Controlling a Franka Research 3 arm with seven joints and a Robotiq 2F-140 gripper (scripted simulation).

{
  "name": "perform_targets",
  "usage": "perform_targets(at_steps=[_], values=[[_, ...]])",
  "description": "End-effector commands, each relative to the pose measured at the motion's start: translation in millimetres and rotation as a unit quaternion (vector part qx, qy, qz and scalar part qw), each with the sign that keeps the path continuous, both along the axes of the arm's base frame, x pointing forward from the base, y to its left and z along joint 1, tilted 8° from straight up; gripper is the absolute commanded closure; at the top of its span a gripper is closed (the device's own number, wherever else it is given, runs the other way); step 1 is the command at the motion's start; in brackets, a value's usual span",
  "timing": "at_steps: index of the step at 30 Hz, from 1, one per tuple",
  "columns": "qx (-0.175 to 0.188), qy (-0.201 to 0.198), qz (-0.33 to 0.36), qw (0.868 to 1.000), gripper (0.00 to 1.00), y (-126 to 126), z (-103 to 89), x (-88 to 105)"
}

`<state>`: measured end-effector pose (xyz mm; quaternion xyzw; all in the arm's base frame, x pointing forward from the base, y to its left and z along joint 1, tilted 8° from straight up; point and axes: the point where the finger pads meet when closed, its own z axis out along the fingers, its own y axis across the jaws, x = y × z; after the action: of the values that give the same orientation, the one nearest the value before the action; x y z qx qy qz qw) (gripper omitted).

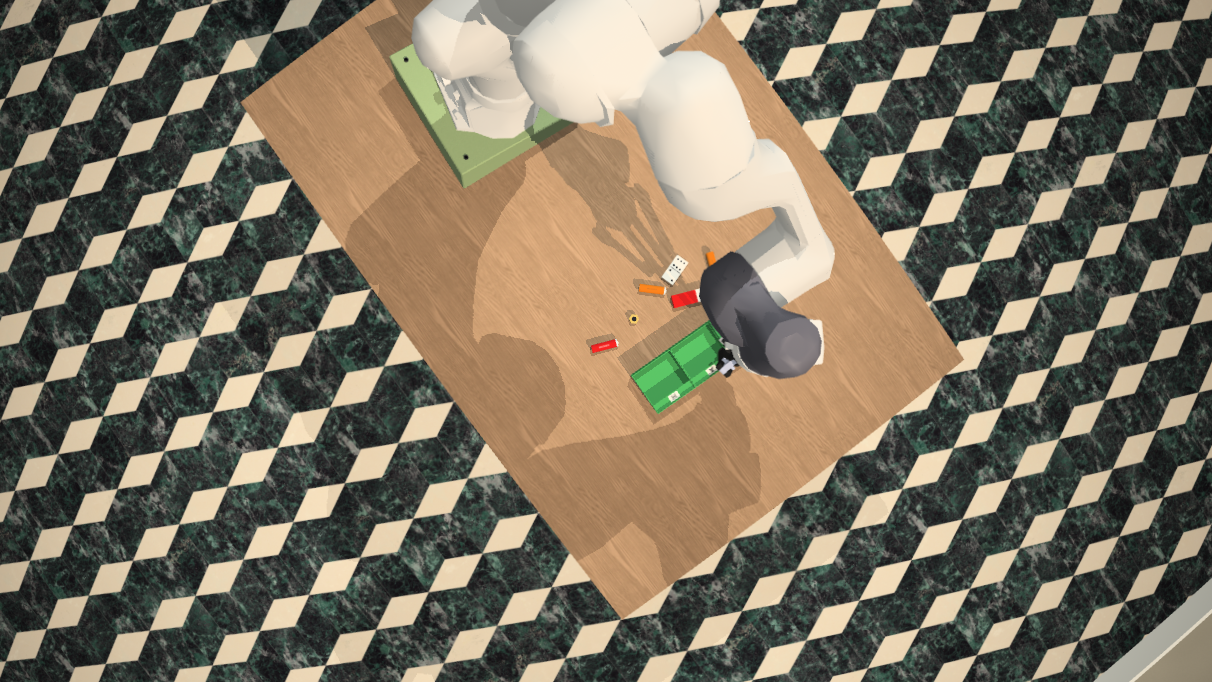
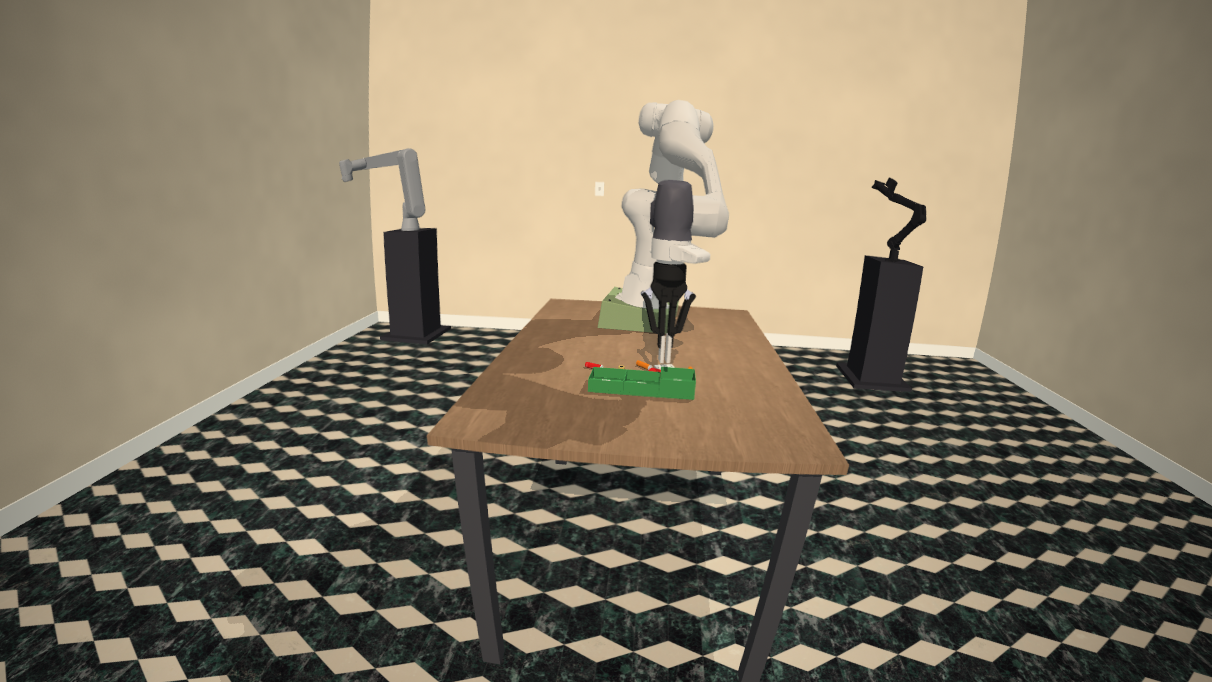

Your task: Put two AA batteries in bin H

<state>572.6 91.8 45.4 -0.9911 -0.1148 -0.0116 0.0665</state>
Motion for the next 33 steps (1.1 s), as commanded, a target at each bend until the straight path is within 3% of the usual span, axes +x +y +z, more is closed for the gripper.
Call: perform_targets(at_steps=[1,6,9,33], values=[[-0.001,0.004,-0.015,1.000,0.95,19,2.7,-1.6],[-0.001,0.004,-0.015,1.000,0.95,42,5.8,-2.7],[-0.001,0.004,-0.015,1.000,0.95,42,5.8,-2.7],[-0.001,0.004,-0.015,1.000,0.95,50,-52.3,-2.4]])
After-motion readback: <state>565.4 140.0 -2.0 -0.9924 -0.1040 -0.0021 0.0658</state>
